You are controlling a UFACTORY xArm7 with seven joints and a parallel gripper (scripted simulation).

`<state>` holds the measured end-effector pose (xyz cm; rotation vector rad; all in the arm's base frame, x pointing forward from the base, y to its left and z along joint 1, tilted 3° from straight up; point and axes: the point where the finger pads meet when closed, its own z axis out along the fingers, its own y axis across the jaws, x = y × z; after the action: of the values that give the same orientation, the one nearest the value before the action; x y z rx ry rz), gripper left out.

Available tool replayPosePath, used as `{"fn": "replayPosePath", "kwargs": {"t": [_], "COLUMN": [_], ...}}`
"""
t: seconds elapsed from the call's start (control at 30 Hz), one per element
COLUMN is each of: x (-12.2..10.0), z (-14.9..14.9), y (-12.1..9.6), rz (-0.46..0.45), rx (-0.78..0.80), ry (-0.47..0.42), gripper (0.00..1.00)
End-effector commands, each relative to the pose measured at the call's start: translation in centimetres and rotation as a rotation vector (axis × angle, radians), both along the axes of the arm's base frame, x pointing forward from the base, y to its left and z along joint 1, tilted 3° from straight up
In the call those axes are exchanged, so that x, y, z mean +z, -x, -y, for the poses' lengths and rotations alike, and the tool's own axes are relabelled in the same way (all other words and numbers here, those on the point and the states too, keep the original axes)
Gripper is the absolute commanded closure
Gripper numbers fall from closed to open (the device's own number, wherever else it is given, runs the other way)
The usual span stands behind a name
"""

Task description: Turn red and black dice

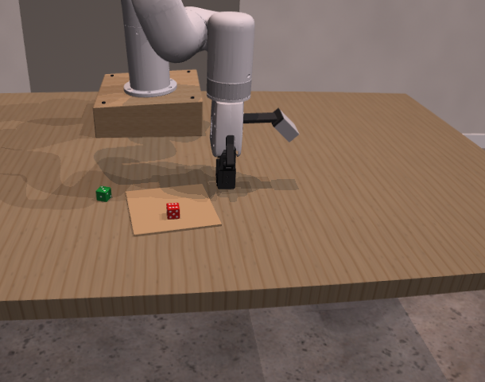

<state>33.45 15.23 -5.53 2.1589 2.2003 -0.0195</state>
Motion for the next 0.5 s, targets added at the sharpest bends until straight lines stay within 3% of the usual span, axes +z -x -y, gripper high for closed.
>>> {"fn": "replayPosePath", "kwargs": {"t": [0.0, 0.07, 0.1, 0.47], "x": [0.08, 0.08, 0.08, 0.08], "z": [-0.06, -0.06, -0.06, -0.06], "y": [-0.10, -0.10, -0.10, -0.10], "rz": [0.003, 0.003, 0.003, 0.003], "rx": [0.001, 0.001, 0.001, 0.001], "ry": [-0.001, -0.001, -0.001, -0.001], "gripper": [0.64, 0.64, 0.85, 0.85]}}
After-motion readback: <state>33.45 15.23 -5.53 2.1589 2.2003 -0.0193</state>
